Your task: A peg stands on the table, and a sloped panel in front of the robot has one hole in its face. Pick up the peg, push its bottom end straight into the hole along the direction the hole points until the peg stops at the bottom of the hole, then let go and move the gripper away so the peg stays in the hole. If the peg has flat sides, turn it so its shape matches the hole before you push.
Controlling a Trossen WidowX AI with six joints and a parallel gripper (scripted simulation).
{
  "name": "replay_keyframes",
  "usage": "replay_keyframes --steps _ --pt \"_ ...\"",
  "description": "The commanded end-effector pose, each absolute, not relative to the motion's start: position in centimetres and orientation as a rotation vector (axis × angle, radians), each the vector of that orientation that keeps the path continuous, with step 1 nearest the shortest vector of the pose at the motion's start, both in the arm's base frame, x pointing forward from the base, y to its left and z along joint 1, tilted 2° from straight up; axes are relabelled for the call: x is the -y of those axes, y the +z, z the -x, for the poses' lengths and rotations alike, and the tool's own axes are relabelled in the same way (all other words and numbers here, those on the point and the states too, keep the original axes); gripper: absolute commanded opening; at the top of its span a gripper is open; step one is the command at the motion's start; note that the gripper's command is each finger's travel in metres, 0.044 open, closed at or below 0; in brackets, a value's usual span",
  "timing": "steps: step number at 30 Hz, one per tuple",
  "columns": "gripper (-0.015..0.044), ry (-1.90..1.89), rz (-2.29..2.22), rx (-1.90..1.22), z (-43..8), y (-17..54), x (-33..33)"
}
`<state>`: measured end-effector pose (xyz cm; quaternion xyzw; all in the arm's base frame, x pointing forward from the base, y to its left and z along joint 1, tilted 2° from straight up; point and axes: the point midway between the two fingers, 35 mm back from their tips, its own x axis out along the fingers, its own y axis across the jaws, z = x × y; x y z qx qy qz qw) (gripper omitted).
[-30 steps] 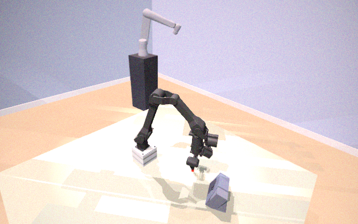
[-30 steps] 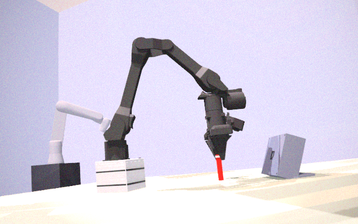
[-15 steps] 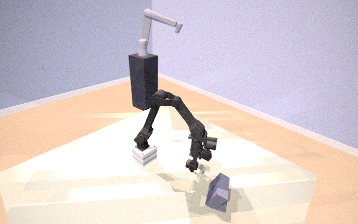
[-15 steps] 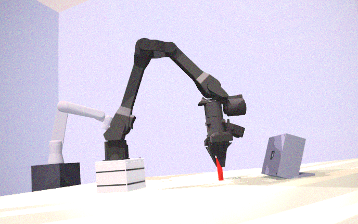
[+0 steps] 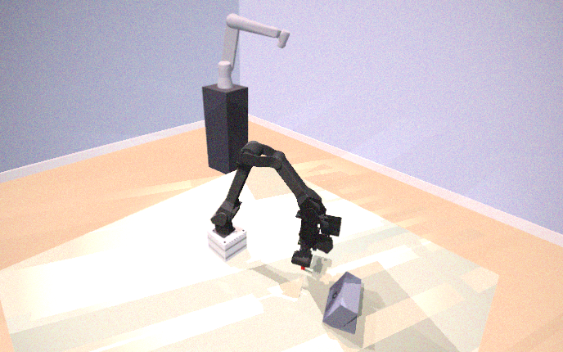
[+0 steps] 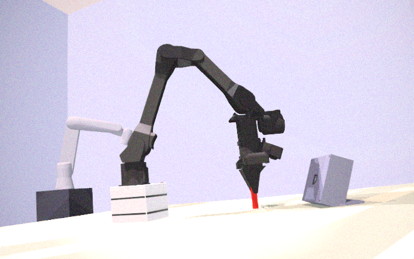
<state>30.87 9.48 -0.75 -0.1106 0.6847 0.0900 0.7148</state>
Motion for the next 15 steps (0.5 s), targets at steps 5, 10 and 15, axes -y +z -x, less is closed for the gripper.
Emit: replay_keyframes --steps 5,10,15 --pt "0.0 0.2 0.244 -1.515 -30.9 -0.7 -9.5" --pt "0.0 0.2 0.244 -1.515 -30.9 -0.7 -9.5" --pt "0.0 0.2 0.243 -1.516 -31.0 0.6 -9.6"
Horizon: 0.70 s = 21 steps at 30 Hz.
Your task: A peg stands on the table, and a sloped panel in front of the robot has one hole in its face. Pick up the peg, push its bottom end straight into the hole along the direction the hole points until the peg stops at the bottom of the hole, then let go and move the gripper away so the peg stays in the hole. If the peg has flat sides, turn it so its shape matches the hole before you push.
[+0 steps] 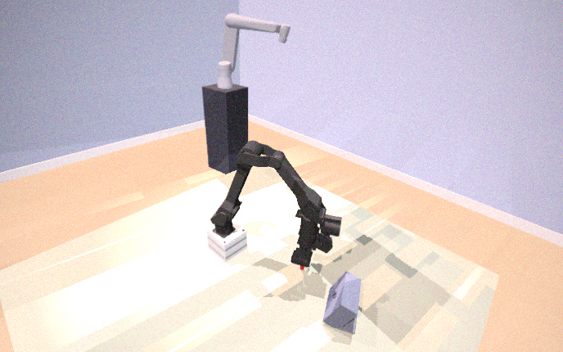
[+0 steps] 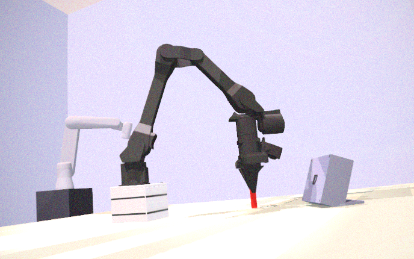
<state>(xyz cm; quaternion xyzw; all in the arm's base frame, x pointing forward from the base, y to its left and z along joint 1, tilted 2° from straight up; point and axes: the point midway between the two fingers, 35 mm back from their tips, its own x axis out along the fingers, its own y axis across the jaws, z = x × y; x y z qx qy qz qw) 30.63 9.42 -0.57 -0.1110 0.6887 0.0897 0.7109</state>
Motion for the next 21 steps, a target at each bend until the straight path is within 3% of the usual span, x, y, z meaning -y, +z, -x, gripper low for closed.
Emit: replay_keyframes --steps 1,11,21 --pt "0.0 0.2 0.243 -1.517 -31.0 1.1 -9.6" --pt "0.0 0.2 0.24 -1.521 -30.3 6.8 -9.5" --pt "0.0 0.182 0.21 -1.515 -30.4 7.0 -9.4"
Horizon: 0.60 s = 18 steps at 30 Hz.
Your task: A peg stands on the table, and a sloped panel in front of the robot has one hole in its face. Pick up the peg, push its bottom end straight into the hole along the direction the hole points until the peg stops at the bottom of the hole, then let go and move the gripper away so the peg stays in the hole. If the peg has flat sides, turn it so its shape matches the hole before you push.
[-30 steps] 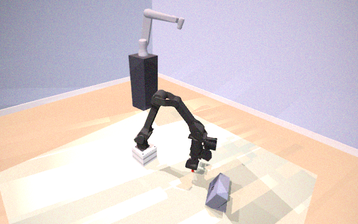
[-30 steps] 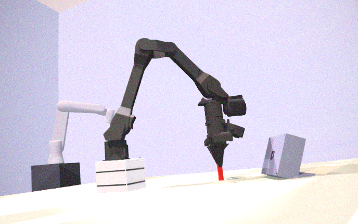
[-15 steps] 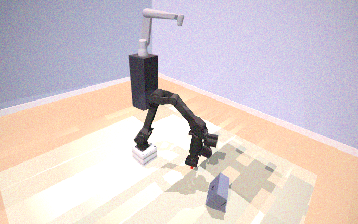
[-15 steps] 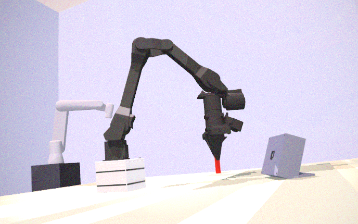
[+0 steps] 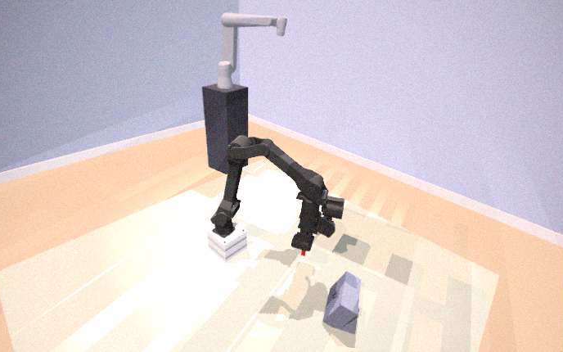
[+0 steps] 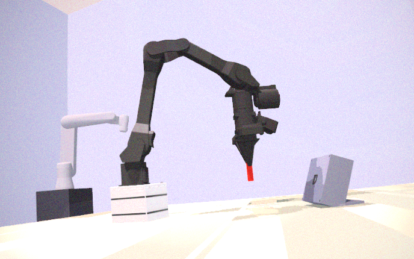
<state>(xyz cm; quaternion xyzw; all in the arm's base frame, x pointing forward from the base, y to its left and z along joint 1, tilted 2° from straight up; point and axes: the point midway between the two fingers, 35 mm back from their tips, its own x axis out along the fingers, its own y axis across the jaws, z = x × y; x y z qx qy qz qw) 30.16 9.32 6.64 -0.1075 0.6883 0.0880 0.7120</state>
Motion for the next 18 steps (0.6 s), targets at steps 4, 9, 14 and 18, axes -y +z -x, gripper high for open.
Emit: replay_keyframes --steps 4,9,14,18 --pt "0.0 0.153 0.162 -1.504 -30.7 6.6 -9.3" --pt "0.0 0.117 0.102 -1.49 -31.0 6.2 -9.1" --pt "0.0 0.082 0.041 -1.475 -31.3 5.8 -9.0" --pt "0.0 0.055 -0.007 -1.463 -31.6 5.5 -8.9"
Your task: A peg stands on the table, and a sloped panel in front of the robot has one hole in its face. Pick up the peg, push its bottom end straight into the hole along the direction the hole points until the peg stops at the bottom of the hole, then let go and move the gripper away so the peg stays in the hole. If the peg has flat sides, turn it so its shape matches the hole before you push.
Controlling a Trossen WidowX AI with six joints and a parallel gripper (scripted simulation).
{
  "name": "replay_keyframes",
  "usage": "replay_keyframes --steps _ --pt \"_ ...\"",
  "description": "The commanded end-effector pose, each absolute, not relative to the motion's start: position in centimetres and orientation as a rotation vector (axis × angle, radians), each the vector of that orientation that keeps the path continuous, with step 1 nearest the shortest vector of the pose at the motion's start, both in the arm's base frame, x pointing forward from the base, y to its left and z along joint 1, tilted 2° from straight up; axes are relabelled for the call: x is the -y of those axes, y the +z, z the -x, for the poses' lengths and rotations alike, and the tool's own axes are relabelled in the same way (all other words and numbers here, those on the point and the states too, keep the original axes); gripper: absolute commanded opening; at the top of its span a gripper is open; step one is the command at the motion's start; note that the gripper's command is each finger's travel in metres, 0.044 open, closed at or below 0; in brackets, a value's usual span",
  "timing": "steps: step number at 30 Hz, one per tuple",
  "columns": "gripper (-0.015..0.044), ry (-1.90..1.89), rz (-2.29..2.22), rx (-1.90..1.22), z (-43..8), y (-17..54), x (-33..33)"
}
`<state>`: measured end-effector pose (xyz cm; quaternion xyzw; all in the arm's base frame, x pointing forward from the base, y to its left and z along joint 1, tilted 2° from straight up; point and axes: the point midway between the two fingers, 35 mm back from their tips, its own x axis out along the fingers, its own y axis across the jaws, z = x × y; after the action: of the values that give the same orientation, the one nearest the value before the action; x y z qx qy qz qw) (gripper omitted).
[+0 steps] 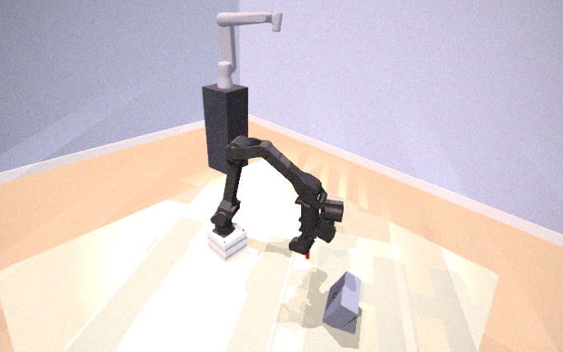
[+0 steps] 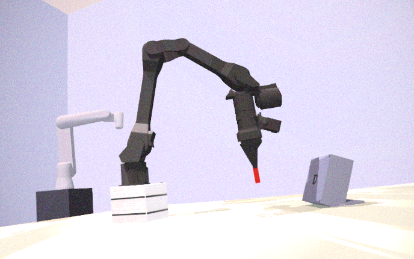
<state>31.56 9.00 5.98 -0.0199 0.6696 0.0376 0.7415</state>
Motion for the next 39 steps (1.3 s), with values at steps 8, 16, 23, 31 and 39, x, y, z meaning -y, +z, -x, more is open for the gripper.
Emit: replay_keyframes --steps 8,16,23,31,39 --pt "0.0 0.001 -0.104 -1.437 -32.1 4.9 -8.6" --pt "0.0 -0.05 -0.201 -1.41 -32.6 4.4 -8.4" --pt "0.0 -0.093 -0.286 -1.386 -33.0 3.9 -8.1" --pt "0.0 -0.14 -0.383 -1.357 -33.4 3.5 -7.8" --pt "0.0 -0.185 -0.479 -1.326 -33.8 3.0 -7.5"
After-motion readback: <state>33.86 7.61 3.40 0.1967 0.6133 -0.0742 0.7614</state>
